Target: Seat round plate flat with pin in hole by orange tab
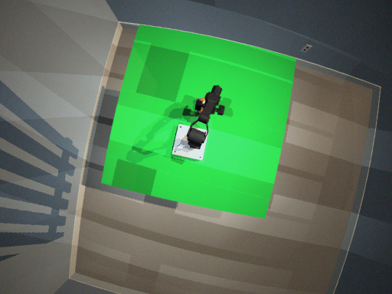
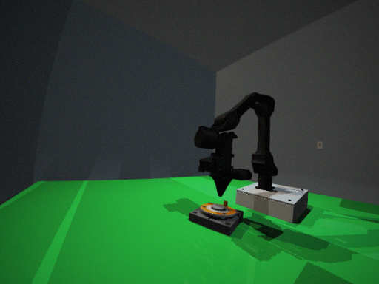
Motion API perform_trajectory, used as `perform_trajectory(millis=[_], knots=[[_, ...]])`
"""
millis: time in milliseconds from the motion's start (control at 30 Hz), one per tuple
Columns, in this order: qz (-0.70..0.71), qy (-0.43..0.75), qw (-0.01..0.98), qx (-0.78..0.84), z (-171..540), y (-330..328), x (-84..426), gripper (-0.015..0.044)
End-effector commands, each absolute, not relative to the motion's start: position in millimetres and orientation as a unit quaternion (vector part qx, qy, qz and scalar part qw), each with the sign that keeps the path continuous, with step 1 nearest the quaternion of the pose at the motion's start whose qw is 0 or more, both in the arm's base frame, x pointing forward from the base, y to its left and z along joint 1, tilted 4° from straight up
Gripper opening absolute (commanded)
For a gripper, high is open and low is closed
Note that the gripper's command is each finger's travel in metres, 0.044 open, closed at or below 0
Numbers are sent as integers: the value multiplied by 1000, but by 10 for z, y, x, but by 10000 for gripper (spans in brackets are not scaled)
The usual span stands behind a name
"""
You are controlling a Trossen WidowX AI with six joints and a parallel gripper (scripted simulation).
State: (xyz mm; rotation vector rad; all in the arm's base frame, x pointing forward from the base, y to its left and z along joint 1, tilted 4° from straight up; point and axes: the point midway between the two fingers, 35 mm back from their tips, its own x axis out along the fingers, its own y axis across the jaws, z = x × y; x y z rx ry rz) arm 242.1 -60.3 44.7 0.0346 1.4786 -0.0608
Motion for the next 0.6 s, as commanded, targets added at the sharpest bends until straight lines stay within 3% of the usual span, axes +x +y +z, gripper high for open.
perform_trajectory(millis=[0,567], knots=[[-27,678,735,20,277,-592,2397,0],[-26,678,734,20,244,-420,2330,0]])
